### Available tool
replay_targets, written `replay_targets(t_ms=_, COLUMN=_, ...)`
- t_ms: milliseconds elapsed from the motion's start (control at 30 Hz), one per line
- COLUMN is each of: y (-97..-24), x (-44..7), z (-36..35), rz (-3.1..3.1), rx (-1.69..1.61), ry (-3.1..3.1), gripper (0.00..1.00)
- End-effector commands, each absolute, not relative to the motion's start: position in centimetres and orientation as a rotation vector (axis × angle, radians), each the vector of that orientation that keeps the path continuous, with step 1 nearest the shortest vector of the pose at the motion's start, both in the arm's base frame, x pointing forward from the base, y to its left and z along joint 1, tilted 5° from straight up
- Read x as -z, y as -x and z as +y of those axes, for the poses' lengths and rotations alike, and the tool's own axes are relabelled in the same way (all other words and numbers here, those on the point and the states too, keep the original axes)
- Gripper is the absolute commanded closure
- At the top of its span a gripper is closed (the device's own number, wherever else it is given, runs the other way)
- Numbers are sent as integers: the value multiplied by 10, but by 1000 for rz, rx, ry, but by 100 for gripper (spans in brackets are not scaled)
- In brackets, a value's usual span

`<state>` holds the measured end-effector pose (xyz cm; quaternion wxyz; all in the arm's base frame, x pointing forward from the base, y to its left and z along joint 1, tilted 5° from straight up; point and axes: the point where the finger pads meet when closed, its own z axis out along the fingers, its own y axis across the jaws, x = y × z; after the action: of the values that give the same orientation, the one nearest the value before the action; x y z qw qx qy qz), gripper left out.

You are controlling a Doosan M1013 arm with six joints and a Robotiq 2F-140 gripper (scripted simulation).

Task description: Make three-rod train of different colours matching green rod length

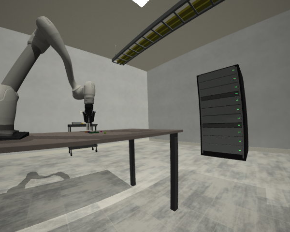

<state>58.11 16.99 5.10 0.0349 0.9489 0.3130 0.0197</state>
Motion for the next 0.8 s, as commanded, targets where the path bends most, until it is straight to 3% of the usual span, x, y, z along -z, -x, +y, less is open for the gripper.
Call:
replay_targets(t_ms=0, y=-582, x=-46, z=165, rz=966, rx=-57, ry=-2910, gripper=85)
replay_targets(t_ms=767, y=-582, x=-34, z=165, rz=966, rx=-57, ry=-2910, gripper=85)
